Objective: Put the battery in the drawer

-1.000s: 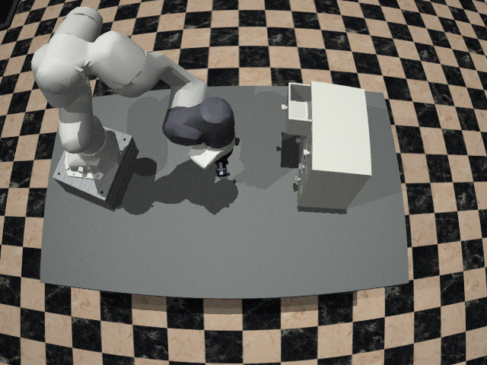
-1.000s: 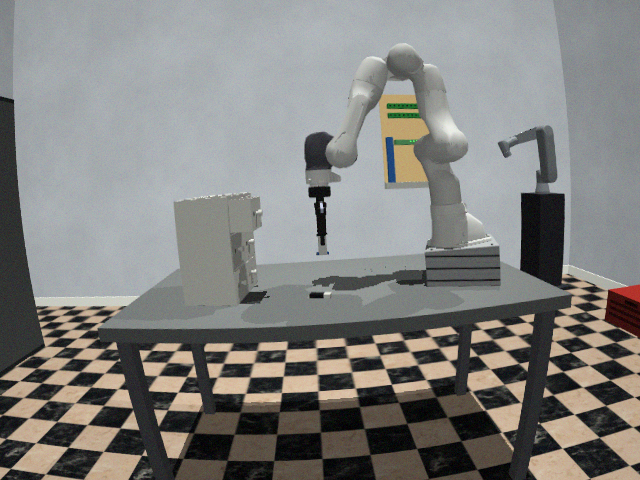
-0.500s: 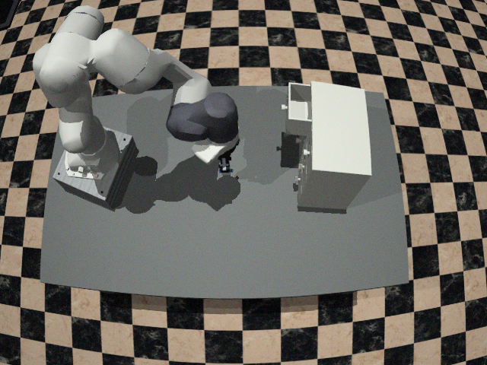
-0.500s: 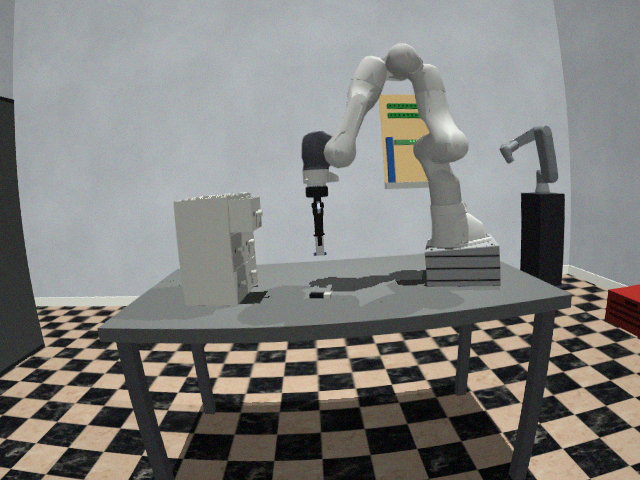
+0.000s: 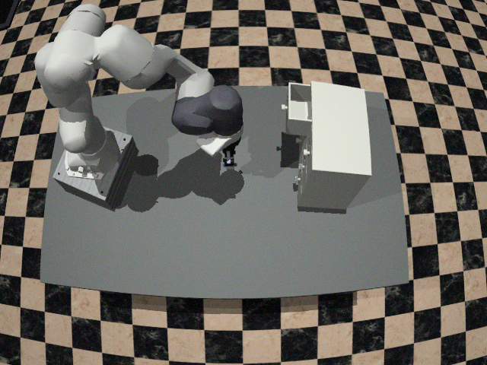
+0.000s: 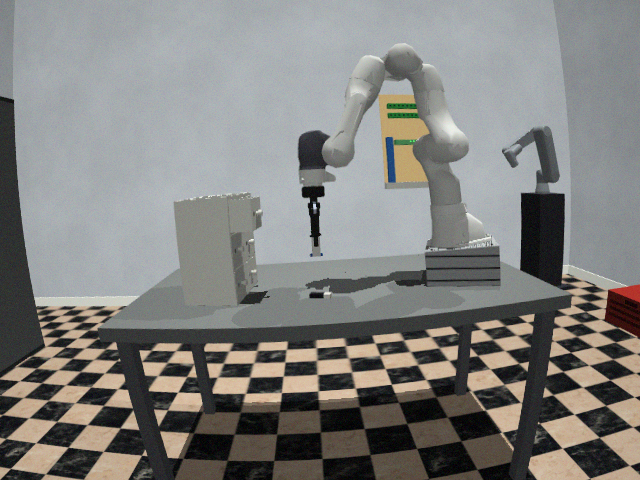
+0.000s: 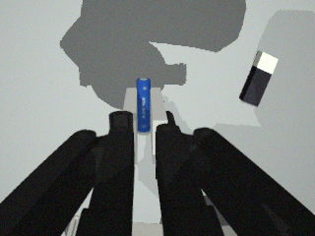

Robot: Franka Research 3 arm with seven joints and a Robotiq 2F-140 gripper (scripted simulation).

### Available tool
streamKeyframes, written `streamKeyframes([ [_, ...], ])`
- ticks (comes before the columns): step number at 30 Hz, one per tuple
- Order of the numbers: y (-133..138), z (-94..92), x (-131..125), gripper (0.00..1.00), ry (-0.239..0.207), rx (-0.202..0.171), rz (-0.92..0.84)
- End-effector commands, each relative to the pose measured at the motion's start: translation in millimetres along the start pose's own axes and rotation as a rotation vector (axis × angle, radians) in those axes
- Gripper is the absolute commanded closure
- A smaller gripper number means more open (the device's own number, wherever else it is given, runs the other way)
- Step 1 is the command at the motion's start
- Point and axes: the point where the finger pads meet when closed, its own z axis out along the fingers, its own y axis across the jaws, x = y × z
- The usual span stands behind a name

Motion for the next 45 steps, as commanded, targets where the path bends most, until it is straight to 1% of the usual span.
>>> streamKeyframes([
  [1, 1, 1.0, 1, 0.97, 0.007, 0.002, 0.028],
  [12, 1, 1.0, 1, 0.97, 0.007, 0.002, 0.028],
  [13, 26, 0.4, -13, 0.97, 0.006, 0.004, 0.058],
  [38, 26, 0.4, -13, 0.97, 0.006, 0.004, 0.058],
  [39, 54, 0.6, -25, 0.97, 0.006, 0.002, 0.086],
  [45, 54, 0.6, -25, 0.97, 0.006, 0.002, 0.086],
])
